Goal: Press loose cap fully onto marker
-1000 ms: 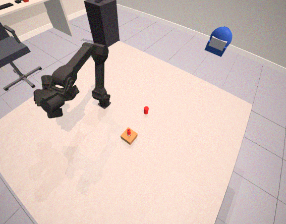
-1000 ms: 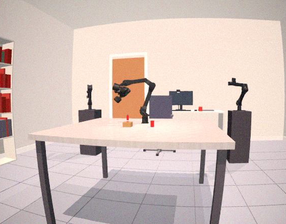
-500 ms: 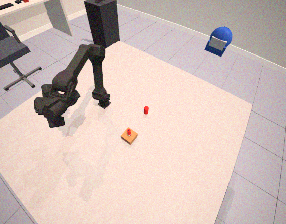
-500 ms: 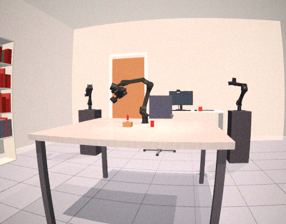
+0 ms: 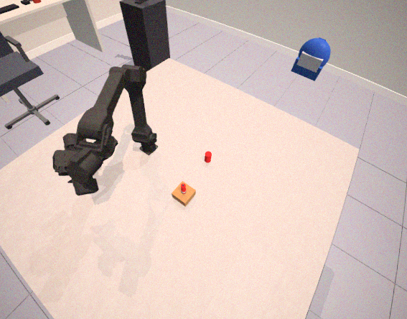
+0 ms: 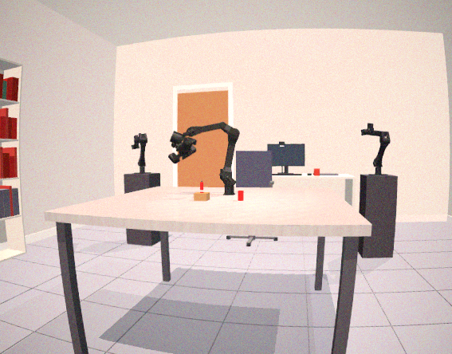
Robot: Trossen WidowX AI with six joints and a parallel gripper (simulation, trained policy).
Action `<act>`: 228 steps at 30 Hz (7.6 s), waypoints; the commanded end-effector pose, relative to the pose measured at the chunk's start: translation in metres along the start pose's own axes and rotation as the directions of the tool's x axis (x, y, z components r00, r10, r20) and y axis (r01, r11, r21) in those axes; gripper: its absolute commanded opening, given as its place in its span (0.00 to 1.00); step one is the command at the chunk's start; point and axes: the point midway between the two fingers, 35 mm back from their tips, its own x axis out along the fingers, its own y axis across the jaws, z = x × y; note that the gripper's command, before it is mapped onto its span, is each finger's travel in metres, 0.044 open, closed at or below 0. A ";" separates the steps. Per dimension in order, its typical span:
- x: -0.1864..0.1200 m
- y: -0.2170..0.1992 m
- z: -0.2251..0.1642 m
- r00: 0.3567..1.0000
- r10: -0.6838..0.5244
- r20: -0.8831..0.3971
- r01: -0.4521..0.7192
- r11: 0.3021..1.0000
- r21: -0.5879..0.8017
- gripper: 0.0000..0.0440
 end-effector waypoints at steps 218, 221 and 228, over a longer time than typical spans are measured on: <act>-0.273 0.048 -0.422 0.738 0.229 -0.635 -0.483 0.836 -0.260 0.22; -0.279 0.051 -0.416 0.717 0.251 -0.650 -0.503 0.832 -0.233 0.21; -0.298 0.056 -0.398 0.672 0.304 -0.675 -0.546 0.819 -0.175 0.26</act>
